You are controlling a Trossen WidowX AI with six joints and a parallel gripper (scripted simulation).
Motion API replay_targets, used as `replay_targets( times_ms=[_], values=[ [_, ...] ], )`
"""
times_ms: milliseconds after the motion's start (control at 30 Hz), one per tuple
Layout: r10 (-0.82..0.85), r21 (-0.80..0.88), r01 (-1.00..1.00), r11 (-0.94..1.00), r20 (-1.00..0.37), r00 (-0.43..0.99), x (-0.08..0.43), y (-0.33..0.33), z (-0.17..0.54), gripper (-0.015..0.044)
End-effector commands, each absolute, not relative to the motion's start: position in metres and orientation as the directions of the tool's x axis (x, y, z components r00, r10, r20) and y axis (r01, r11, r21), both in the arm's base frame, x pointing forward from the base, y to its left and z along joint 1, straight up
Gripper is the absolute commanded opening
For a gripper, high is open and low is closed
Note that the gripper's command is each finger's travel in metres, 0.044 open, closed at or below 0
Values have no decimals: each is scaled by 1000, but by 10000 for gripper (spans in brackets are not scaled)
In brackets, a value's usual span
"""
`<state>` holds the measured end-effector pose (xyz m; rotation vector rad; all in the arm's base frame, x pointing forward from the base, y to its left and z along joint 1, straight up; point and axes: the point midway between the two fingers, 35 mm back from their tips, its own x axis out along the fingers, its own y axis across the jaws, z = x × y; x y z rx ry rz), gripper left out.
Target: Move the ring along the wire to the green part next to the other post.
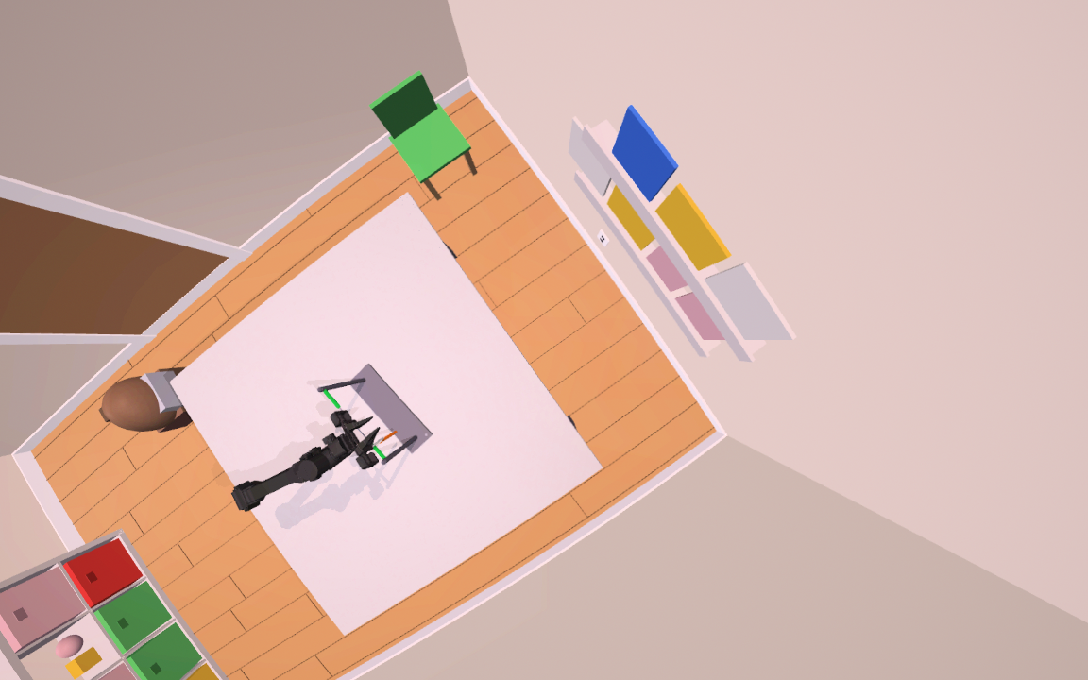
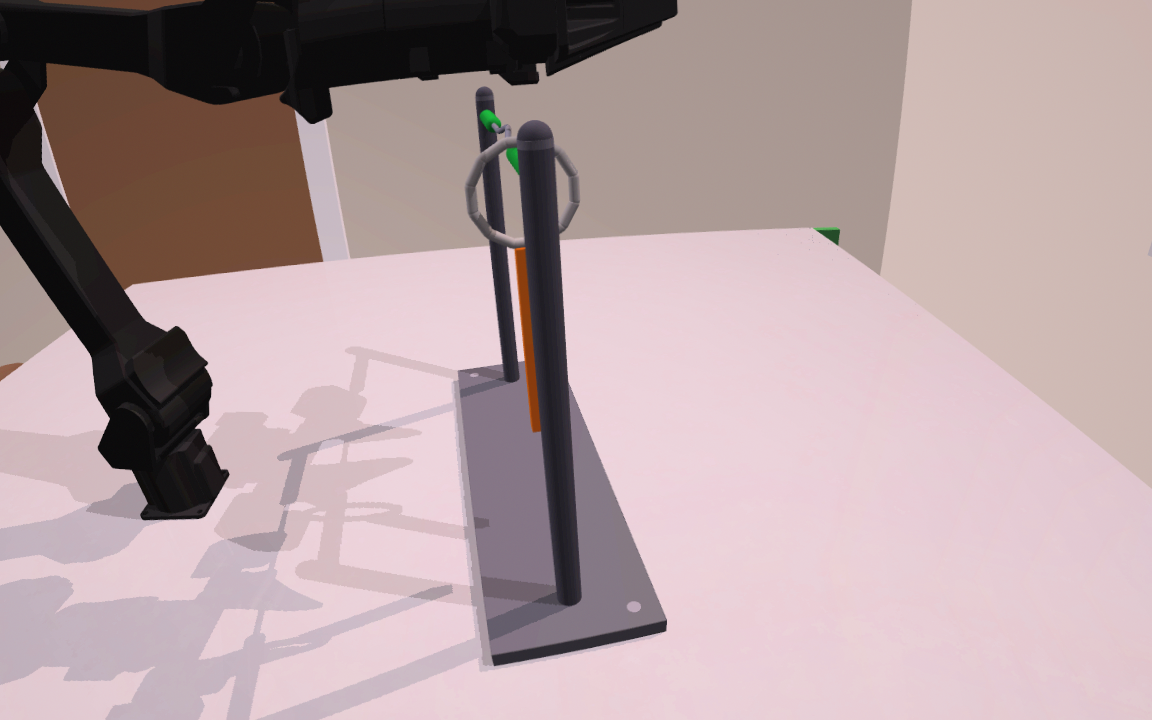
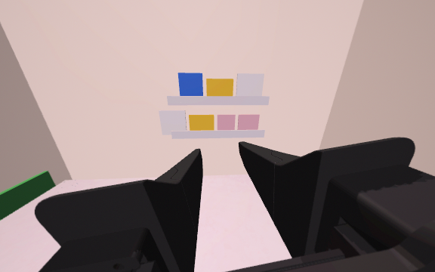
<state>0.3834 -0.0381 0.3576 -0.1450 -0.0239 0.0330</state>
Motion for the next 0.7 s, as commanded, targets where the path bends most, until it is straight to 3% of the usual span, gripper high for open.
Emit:
replay_targets(
  times_ms=[0, 400, 667],
  values=[
    [-48, -121, 50, 991, 21, 999, 374, -81, 351, 160],
    [-271, -86, 273, 958, 27, 962, 326, -184, 340, 160],
    [-266, -89, 263, 961, -19, 964, 311, -197, 303, 160]
  ],
)
